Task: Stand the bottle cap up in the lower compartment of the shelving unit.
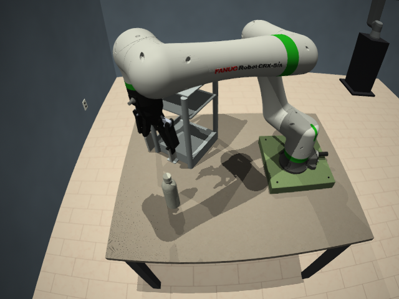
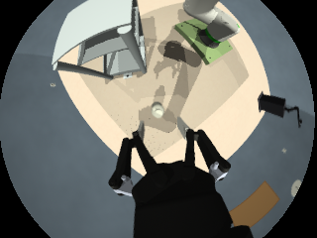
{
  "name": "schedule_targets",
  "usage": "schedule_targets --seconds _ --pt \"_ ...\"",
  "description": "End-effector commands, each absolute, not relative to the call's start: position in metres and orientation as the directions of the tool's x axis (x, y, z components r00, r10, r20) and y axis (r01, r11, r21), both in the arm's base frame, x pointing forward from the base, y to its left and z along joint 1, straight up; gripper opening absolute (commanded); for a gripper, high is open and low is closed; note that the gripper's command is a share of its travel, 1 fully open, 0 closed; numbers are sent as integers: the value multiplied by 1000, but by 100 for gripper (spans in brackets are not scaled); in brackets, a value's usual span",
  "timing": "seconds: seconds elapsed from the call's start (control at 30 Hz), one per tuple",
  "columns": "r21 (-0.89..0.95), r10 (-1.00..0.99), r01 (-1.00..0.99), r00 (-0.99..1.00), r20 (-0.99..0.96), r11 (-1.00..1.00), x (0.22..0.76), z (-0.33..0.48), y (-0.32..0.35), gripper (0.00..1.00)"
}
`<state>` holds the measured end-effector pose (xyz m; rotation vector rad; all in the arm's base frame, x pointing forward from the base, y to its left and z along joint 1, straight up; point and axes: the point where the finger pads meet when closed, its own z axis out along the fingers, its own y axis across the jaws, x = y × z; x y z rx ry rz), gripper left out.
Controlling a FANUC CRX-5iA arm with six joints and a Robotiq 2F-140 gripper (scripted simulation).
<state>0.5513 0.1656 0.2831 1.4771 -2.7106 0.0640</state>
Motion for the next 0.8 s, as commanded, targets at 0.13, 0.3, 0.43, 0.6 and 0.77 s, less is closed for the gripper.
schedule_targets --seconds 0.13,0.3,0.43,0.6,0.77 --pt "-26 -806 -854 -500 318 519 551 282 165 46" --pt "-33 -759 -863 -461 460 504 551 281 164 46" --pt "-37 -708 -870 -424 565 491 551 280 164 46" --pt "-39 -632 -879 -372 680 475 551 280 163 46" --pt "-39 -545 -887 -316 777 459 550 279 163 46"
